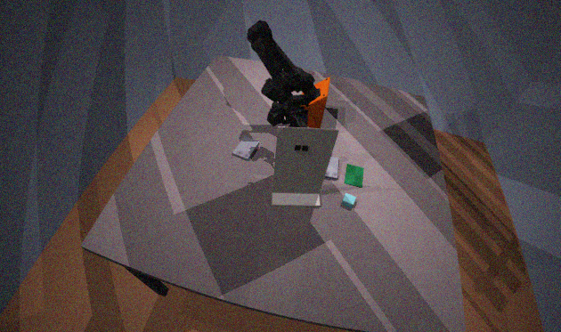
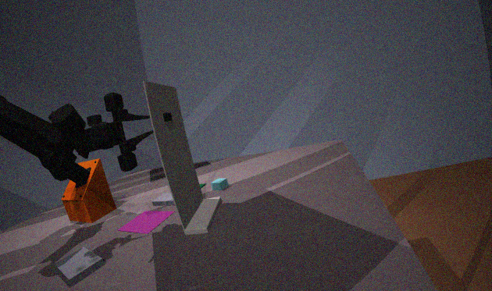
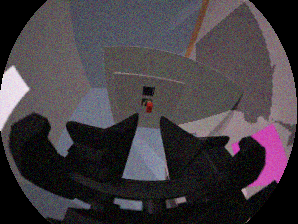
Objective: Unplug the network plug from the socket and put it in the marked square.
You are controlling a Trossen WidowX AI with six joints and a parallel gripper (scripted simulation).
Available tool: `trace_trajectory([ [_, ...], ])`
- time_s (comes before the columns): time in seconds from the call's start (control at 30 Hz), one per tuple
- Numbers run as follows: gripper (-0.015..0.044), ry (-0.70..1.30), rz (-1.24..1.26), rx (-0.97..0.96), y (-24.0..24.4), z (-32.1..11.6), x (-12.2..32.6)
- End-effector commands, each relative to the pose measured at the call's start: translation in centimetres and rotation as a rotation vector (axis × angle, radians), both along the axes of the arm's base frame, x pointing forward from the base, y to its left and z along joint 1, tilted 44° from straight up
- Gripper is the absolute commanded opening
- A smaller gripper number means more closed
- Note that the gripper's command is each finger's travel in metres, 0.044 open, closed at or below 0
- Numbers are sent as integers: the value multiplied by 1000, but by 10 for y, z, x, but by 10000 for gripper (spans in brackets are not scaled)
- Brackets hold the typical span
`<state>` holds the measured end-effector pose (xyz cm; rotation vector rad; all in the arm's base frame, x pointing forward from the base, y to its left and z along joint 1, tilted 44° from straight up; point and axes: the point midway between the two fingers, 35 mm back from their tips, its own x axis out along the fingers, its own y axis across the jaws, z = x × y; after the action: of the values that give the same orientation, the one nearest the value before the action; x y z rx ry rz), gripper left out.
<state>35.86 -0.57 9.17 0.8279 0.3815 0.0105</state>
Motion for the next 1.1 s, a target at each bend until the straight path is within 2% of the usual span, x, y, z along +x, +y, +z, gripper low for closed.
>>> trace_trajectory([
  [0.0,156,-12,-3,0,0,3,7],
  [0.8,156,-16,-1,0,-1,-2,28],
  [1.07,103,-16,-1,0,-1,-2,28],
])
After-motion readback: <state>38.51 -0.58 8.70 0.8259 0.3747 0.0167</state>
